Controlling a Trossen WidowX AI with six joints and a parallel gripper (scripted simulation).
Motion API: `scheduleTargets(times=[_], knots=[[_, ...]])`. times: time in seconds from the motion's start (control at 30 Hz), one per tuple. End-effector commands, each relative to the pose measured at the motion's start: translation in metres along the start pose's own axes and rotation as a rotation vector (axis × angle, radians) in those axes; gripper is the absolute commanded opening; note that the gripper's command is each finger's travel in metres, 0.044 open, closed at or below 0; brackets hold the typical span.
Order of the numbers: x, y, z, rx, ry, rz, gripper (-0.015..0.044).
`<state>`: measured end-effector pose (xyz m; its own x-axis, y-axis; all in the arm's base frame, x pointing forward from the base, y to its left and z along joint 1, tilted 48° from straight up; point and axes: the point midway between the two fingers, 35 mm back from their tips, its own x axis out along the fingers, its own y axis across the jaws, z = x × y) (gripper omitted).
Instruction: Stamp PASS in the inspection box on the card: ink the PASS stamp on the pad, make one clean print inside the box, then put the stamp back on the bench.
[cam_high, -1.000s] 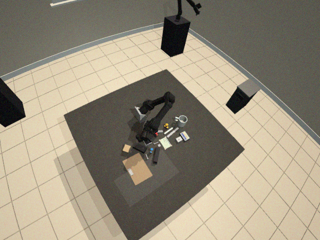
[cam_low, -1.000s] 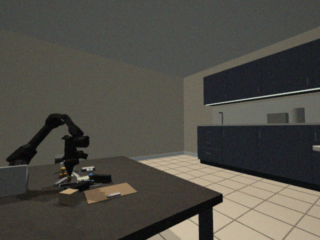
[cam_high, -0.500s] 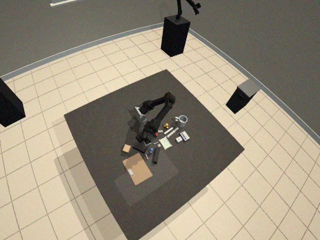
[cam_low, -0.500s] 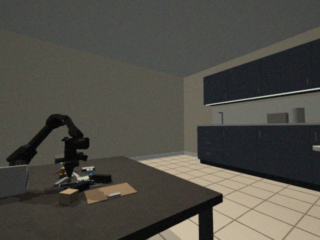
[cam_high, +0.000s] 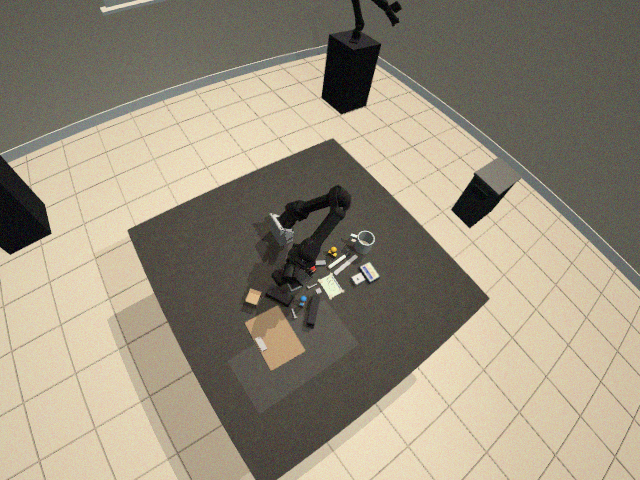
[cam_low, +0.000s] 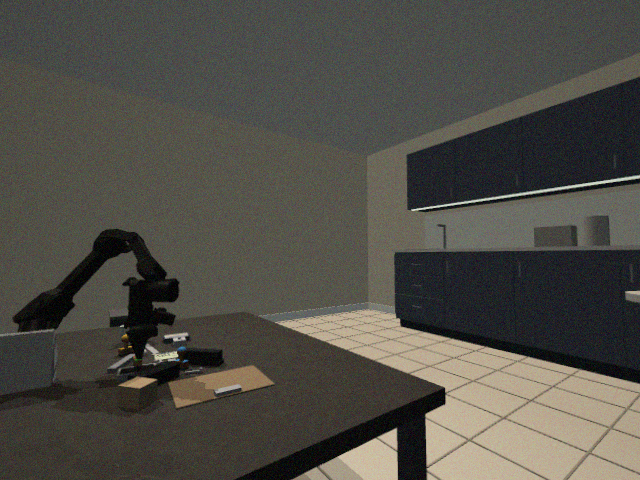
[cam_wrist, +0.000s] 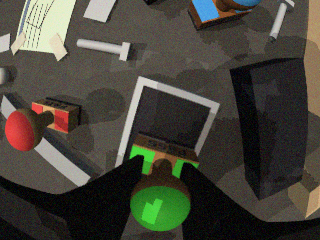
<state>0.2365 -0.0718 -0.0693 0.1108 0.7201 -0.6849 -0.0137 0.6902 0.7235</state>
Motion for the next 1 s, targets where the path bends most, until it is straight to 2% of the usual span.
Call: scheduleTargets(times=[0.0, 0.97], knots=[[0.0042, 0.0012, -0.0014, 0.007, 0.0, 0.008, 0.0], [0.0101, 0.0015, -0.0016, -0.004, 0.0, 0.008, 0.0]])
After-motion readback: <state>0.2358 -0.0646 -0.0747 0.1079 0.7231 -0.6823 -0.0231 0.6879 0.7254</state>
